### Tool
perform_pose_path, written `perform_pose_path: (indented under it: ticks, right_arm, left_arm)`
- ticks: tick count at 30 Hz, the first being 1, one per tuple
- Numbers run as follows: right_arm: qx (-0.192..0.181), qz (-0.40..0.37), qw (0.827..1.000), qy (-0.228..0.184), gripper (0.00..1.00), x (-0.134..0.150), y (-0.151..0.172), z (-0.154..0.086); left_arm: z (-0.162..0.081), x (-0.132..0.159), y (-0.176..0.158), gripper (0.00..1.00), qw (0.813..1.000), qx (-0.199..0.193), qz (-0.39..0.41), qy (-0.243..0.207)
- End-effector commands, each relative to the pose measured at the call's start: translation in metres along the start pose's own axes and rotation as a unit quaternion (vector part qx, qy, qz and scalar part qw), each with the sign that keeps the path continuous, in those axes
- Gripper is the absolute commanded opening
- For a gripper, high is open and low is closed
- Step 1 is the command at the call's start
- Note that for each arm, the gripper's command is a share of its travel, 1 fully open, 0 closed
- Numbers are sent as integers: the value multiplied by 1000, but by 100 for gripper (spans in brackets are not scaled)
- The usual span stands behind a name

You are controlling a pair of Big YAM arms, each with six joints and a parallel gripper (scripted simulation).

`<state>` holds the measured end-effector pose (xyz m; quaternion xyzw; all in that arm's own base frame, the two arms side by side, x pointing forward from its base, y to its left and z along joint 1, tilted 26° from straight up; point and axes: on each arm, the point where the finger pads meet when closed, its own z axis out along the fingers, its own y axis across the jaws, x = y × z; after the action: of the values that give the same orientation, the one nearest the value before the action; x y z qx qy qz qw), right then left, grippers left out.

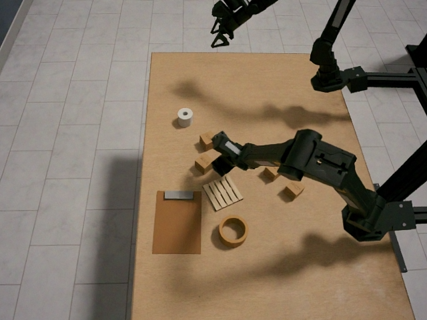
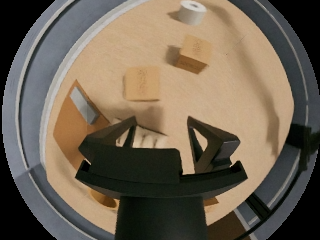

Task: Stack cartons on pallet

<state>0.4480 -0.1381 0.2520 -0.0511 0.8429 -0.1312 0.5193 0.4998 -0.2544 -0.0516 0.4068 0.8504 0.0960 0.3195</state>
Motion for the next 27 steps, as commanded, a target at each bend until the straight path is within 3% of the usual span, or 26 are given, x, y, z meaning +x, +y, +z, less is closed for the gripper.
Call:
perform_pose_path:
  ticks: [1, 9, 27]
  right_arm:
    - [4, -7, 1000, -14, 100, -16, -4, -2]
    - [4, -7, 1000, -14, 100, -16, -4, -2]
    - [4, -7, 1000, -14, 100, -16, -4, -2]
  left_arm:
    - [9, -19, 24, 79, 1000, -6, 4, -1]
    - [9, -27, 24, 79, 1000, -5, -1, -7]
    - [37, -35, 35, 79, 1000, -13, -4, -14]
